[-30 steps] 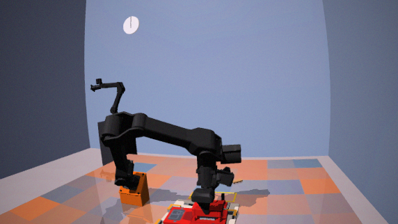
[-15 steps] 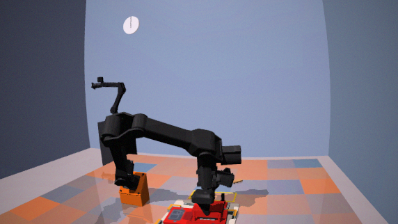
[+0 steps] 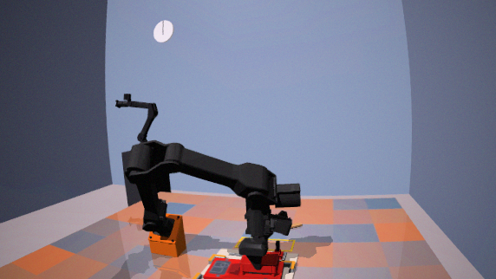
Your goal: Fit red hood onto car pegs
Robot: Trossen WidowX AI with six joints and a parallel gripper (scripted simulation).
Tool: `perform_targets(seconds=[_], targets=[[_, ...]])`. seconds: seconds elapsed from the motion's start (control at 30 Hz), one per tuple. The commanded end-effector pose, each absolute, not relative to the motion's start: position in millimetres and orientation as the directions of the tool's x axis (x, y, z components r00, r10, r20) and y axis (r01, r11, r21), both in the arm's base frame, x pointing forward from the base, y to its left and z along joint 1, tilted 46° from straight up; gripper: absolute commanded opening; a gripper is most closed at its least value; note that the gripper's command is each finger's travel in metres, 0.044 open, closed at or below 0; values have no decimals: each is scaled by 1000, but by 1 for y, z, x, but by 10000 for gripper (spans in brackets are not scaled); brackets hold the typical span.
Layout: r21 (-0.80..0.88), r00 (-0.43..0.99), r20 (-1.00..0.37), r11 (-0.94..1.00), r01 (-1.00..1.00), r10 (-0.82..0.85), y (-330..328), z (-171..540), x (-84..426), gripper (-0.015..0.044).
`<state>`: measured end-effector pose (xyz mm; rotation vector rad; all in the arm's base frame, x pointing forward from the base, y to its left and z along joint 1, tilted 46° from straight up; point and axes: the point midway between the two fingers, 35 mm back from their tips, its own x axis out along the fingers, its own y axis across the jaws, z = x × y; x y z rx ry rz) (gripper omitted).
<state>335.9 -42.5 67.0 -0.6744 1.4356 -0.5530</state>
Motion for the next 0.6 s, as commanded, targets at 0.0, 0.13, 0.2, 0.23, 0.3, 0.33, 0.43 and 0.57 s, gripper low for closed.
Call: perform_targets(seconds=[0.0,0.13,0.2,0.23,0.3,0.33,0.43,0.57], targets=[[-714,68,-700,697,-62,-711,-45,65,335,0],[-714,68,-700,697,-62,-711,-45,64,335,0],[-714,68,-700,697,-62,-711,-45,64,335,0],[-714,68,-700,697,-62,-711,-45,65,335,0],[-714,68,-700,697,-62,-711,-44,65,335,0],[-714,68,-700,698,-61,-711,-44,65,335,0],[-714,68,-700,698,-61,-710,-43,66,335,0],[-713,69,-701,698,-60,-710,-42,67,335,0]])
